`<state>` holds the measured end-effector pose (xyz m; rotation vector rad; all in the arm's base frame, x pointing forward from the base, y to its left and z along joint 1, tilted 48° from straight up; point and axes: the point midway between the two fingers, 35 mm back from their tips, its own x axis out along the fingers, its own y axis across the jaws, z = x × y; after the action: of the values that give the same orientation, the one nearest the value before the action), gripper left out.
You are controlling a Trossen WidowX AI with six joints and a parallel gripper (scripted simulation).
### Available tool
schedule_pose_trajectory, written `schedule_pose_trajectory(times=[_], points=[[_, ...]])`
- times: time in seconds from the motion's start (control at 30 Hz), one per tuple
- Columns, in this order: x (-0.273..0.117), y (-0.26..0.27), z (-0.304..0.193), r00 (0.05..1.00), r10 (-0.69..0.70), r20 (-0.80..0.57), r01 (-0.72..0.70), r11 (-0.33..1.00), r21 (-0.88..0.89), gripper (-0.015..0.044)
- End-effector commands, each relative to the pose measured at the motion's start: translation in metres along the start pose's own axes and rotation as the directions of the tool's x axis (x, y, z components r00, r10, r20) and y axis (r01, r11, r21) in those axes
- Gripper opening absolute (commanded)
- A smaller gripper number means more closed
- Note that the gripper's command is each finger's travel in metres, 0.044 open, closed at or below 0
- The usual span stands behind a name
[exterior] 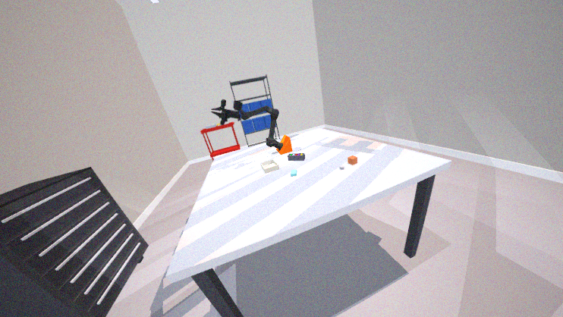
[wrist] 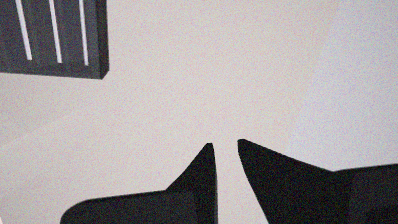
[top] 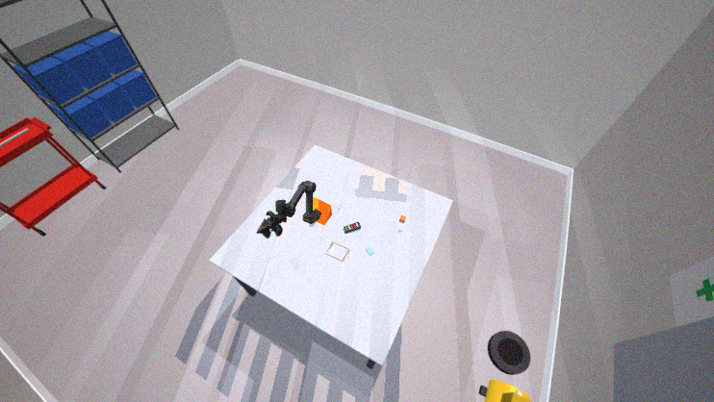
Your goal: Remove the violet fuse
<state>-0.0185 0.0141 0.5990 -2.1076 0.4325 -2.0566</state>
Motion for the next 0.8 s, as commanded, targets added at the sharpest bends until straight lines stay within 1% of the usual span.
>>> schedule_pose_trajectory(times=[0.0,0.17,0.37,0.43,0.5,0.67,0.77], points=[[0.010,0.032,0.014,0.994,0.093,0.056,-0.100,0.983,0.152,0.0074],[0.019,0.086,0.049,0.958,0.231,0.173,-0.279,0.895,0.348,0.0074],[0.017,0.136,0.098,0.876,0.363,0.317,-0.481,0.706,0.519,0.0074],[0.006,0.154,0.125,0.824,0.398,0.402,-0.565,0.626,0.537,0.0074],[-0.002,0.166,0.145,0.778,0.429,0.459,-0.628,0.541,0.560,0.0074],[-0.019,0.189,0.189,0.664,0.489,0.565,-0.740,0.319,0.592,0.0074],[-0.036,0.197,0.221,0.578,0.502,0.643,-0.795,0.171,0.582,0.0074]])
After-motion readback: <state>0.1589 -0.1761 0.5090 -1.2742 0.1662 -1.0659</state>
